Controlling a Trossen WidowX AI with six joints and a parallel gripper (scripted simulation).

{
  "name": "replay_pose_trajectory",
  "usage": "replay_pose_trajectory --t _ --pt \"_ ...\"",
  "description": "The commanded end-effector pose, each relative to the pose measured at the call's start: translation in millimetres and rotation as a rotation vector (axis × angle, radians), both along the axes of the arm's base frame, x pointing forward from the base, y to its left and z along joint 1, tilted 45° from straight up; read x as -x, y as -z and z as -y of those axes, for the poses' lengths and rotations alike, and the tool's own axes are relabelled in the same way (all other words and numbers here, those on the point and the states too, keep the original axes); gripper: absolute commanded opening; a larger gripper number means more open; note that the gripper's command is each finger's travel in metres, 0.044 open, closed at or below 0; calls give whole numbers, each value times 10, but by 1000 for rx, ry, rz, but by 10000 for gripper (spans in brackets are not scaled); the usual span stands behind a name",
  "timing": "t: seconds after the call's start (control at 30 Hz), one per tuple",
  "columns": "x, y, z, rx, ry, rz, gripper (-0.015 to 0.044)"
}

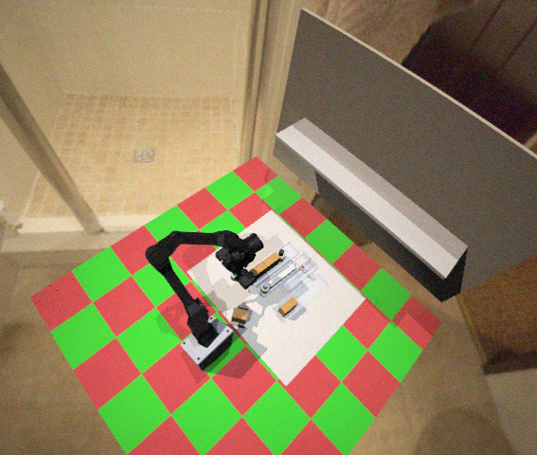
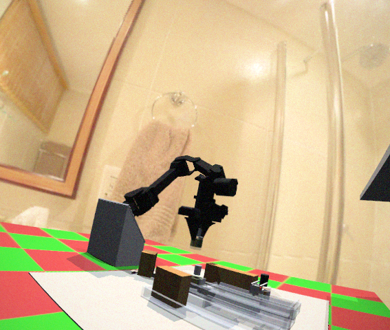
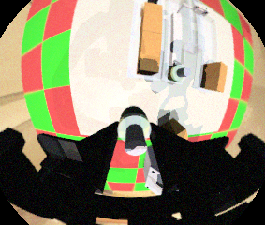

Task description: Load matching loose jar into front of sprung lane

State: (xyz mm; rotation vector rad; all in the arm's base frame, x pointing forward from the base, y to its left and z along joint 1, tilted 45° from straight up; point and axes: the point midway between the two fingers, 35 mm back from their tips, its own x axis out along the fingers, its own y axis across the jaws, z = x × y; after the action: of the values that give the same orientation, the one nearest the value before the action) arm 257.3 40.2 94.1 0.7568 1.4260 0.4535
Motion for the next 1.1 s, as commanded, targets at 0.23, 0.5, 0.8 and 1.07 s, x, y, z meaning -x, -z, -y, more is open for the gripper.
replay_pose_trajectory --t 0.23,0.5,0.8,1.07 --pt "-200 435 227 -2 14 -13 0" --pt "-280 786 387 -4 26 -24 0" --pt "-305 1037 491 -7 34 -31 0" --pt "-331 1173 353 -7 34 -31 0"
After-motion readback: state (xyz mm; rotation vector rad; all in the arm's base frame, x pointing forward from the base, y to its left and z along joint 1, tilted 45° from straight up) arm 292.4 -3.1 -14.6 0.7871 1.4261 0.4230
